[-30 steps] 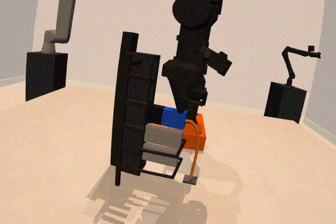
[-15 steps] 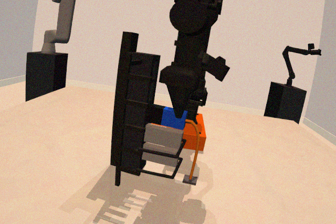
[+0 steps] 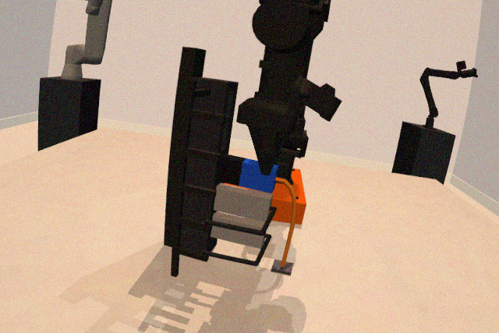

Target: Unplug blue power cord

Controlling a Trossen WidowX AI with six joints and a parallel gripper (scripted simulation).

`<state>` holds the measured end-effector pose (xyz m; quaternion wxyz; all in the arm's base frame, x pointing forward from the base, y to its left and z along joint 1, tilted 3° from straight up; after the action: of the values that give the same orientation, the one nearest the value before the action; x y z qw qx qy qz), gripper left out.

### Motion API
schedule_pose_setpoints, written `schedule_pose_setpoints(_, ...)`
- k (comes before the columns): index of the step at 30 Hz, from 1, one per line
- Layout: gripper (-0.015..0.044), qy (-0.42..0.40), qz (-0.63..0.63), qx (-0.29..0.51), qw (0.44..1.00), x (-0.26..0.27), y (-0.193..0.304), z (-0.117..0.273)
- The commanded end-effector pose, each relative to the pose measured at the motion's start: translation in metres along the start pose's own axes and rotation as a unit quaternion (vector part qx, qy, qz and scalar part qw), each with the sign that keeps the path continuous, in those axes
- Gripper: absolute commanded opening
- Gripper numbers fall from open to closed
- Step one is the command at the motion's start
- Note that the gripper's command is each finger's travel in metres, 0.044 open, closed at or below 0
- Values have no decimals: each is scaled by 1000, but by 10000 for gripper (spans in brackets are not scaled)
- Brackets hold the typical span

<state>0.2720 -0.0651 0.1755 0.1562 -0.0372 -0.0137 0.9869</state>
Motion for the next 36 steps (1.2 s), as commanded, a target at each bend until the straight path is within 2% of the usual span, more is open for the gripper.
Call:
schedule_pose_setpoints(1, 0, 1, 0, -1, 1000, -1, -5, 1)
schedule_pose_setpoints(29, 0, 0, 1, -3, 1000, 2, -50, 4)
schedule_pose_setpoints(36, 184, 0, 2, -3, 1000, 4, -37, 0)
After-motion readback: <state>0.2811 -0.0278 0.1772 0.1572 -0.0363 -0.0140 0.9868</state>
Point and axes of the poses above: the point midway between the two fingers, 35 mm back from their tips, its own z axis back along the fingers, its own x axis across the jaws, y = z × x, the point moved 3 cm from there along z, back along the fingers, and after that the axes turned 3 degrees about -z, right-handed, at the moved point
